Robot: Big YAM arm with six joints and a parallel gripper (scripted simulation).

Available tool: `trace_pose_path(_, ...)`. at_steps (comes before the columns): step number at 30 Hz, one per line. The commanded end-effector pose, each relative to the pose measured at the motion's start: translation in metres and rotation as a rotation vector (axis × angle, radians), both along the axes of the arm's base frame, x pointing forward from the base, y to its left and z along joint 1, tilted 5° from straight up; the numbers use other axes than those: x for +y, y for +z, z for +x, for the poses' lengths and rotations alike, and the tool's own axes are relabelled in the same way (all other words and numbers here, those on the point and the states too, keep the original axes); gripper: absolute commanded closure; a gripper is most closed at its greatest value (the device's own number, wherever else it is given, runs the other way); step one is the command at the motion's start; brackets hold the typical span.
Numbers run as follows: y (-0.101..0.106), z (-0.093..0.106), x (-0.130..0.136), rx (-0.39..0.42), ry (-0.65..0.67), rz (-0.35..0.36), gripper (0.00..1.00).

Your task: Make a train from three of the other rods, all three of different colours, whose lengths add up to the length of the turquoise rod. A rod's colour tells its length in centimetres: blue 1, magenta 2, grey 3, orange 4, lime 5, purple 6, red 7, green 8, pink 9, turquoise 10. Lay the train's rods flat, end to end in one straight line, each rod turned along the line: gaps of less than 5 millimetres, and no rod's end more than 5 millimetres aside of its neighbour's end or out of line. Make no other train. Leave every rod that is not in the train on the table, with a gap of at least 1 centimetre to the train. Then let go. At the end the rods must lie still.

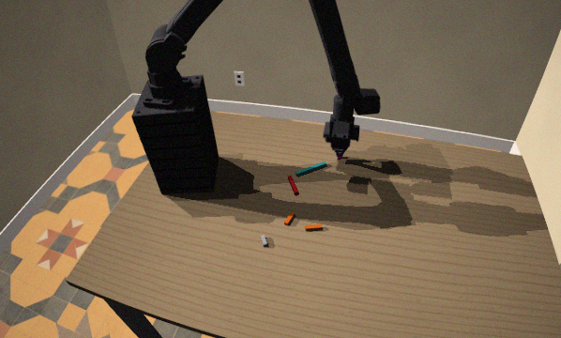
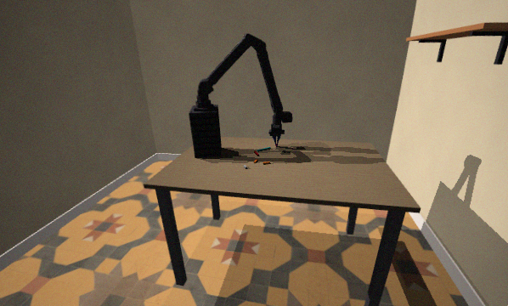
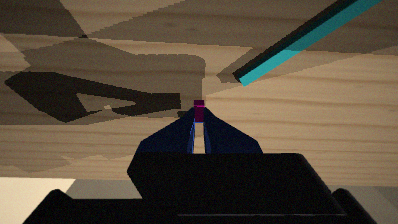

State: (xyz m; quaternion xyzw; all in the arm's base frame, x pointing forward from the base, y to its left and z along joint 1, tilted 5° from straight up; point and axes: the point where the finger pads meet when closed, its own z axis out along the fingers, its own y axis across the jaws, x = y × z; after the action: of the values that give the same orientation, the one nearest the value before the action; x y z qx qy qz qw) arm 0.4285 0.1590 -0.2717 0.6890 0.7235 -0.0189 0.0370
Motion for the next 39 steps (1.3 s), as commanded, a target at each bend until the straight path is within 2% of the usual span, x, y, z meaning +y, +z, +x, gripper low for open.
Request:
trace_pose_path(1, -0.005, 0.008, -0.001, -0.015, -0.003, 0.002, 0.96)
trace_pose_path(20, -0.005, 0.012, 0.000, -0.022, -0.003, 0.005, 0.96)
trace_pose_path(39, -0.016, 0.013, 0.000, -0.023, -0.001, 0.005, 0.96)
